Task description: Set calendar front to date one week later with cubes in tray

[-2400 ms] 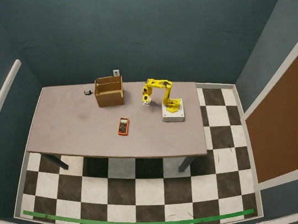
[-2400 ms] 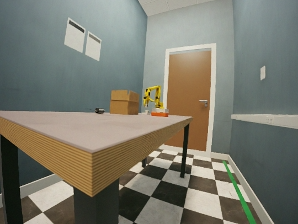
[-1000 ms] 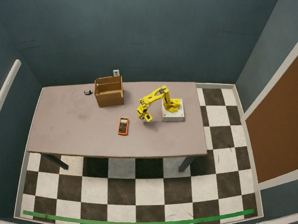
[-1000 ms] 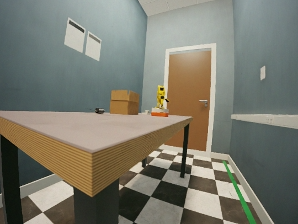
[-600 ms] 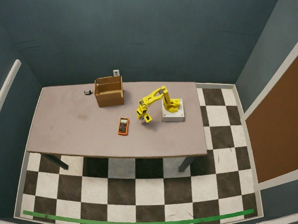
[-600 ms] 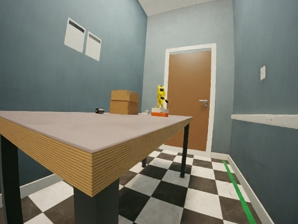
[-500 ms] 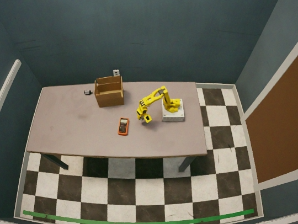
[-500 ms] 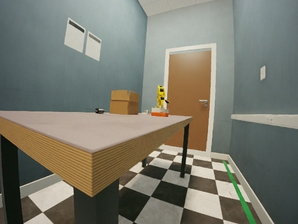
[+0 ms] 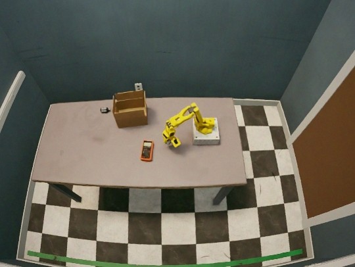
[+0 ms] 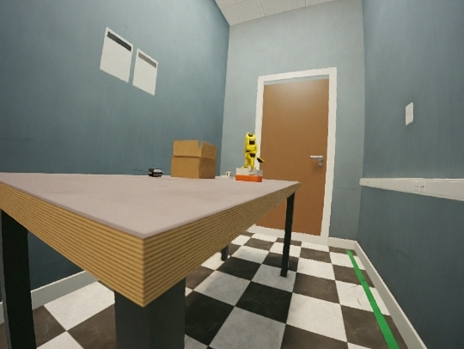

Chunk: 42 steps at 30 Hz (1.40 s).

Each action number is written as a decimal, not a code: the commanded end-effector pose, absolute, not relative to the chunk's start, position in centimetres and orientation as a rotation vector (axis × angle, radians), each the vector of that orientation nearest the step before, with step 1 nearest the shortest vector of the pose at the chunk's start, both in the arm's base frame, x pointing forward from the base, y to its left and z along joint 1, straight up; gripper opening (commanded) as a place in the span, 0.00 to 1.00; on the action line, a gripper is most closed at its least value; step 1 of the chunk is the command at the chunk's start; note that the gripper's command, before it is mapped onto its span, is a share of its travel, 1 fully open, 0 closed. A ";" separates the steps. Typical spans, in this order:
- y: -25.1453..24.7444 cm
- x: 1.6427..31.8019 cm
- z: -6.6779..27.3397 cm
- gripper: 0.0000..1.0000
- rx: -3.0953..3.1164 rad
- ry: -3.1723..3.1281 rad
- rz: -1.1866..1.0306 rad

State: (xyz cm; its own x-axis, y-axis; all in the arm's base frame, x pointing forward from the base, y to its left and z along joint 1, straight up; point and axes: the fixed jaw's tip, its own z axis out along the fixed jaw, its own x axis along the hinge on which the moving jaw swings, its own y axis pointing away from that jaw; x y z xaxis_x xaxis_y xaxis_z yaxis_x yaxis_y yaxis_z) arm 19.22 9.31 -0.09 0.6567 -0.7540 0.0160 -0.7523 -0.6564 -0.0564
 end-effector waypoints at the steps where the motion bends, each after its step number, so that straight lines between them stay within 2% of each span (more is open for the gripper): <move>1: 8.8 17.7 -1.9 0.00 -2.880 1.316 0.031; 42: 8.8 17.6 -2.9 0.00 -2.880 1.316 0.031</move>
State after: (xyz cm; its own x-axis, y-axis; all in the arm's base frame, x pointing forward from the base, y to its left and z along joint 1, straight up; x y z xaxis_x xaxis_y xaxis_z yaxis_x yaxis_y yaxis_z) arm 18.24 8.85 -2.18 0.6572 -0.7537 0.0007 -0.7537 -0.6572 0.0031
